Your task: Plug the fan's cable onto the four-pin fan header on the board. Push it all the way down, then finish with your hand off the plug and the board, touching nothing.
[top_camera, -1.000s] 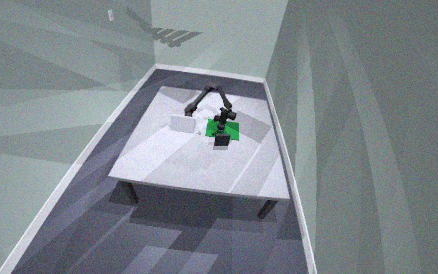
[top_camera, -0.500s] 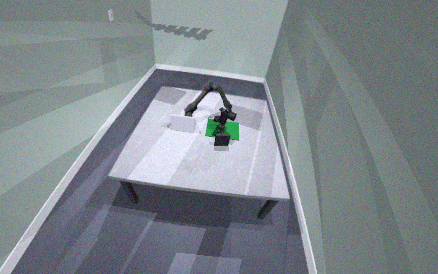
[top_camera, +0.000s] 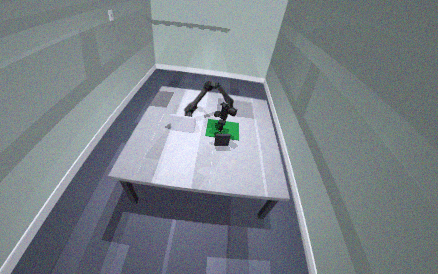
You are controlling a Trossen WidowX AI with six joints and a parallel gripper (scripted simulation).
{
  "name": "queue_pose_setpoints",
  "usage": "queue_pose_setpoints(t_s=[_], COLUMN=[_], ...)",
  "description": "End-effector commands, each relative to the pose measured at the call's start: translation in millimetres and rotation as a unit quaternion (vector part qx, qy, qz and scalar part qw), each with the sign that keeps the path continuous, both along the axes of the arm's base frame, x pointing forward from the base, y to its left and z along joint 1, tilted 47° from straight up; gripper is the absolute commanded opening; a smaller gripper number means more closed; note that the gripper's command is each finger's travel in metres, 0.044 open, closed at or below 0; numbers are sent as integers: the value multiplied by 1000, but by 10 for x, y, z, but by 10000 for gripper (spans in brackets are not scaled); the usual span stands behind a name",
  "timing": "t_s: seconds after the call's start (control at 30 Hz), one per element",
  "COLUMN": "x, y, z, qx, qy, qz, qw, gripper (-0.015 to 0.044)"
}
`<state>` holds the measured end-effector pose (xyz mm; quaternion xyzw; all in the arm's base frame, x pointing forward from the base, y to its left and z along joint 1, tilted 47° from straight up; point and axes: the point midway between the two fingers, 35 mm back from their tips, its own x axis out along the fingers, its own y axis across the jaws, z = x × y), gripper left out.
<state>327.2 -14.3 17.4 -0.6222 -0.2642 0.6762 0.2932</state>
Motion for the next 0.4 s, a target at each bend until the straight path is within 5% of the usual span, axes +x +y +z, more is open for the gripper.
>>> queue_pose_setpoints(t_s=[0.0,0.37], x=[58,959], y=[-18,57], z=[36,94], qx=[-1,-1], qy=[-1,-4], qz=[6,6], qw=[1000,1000], gripper=[260,260])
